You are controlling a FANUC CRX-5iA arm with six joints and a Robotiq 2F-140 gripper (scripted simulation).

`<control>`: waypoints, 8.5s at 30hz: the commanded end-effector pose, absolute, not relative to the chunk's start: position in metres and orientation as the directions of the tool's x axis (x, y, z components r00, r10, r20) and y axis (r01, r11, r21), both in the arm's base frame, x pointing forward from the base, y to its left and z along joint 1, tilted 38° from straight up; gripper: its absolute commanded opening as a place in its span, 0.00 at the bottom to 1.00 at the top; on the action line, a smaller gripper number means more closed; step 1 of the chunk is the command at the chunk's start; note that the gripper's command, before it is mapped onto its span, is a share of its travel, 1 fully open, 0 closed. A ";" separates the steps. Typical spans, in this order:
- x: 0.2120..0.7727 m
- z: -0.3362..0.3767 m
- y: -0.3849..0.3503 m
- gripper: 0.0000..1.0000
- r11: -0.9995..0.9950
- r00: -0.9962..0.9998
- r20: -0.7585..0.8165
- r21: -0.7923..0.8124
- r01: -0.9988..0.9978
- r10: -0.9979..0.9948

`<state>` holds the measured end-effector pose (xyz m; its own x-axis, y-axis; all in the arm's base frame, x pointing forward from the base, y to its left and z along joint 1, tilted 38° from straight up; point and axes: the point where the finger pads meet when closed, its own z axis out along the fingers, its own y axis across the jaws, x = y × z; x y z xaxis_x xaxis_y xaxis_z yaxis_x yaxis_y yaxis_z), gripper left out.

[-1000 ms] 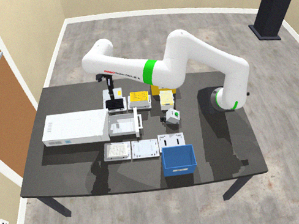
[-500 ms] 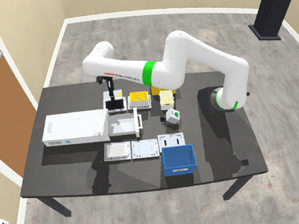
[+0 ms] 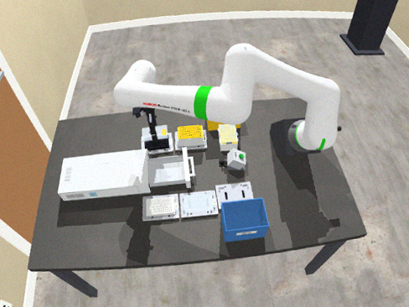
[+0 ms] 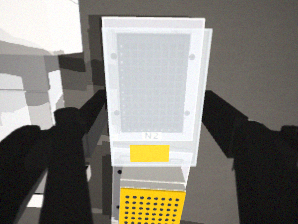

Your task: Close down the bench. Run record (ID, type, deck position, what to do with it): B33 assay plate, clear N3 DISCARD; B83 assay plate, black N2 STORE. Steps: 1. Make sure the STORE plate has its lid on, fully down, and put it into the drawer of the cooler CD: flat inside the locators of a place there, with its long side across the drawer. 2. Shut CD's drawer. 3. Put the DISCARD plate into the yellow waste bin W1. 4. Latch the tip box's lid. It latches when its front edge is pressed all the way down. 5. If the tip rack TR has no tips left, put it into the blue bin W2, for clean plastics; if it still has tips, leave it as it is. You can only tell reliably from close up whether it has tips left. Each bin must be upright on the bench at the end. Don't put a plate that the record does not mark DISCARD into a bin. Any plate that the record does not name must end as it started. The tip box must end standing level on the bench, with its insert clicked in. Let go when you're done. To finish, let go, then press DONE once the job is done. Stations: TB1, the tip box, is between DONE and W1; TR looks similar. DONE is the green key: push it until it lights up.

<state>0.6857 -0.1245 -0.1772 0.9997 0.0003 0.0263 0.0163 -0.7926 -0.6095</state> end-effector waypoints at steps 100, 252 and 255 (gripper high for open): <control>0.687 -0.218 -0.093 0.10 -0.793 1.000 0.028 -0.609 0.017 -0.001; 0.687 -0.208 -0.101 0.70 -0.793 1.000 0.028 -0.609 0.017 -0.001; 0.687 -0.205 -0.104 0.70 -0.793 1.000 0.028 -0.609 0.017 -0.001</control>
